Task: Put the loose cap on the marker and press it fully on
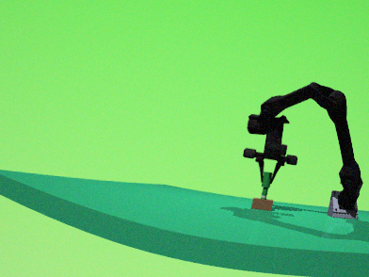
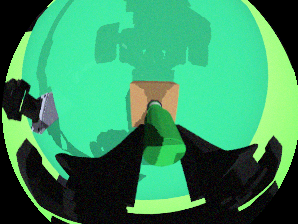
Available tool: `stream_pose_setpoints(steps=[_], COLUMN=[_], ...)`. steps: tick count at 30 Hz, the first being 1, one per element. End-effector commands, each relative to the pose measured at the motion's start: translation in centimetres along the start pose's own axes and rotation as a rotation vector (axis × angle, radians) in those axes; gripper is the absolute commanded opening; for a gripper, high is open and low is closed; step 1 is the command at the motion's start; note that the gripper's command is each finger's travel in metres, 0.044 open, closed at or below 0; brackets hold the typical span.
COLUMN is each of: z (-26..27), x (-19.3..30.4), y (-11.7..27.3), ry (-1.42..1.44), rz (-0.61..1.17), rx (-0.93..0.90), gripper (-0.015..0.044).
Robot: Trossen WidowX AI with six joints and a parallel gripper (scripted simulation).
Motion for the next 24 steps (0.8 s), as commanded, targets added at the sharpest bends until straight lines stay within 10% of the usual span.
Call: stream_pose_setpoints(steps=[1, 16, 24], z=[0.0, 0.02, 0.03], x=[0.07, -0.02, 0.04], y=[-1.43, -1.99, -1.93], ry=[-0.002, -0.002, 0.001], rz=[-0.009, -0.01, -0.006], rx=[-0.007, -0.007, -0.011], gripper=[0.0, 0.0, 0.021])
Point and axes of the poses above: the point midway between the two fingers, 35 mm back from their tips, its own y axis back along the fingers, its own z axis across the jaws, x = y × z, the point moved 6 cm from there along y, back along the fingers, and after that the axes turned 12 degrees about y, right-handed, at the moved point
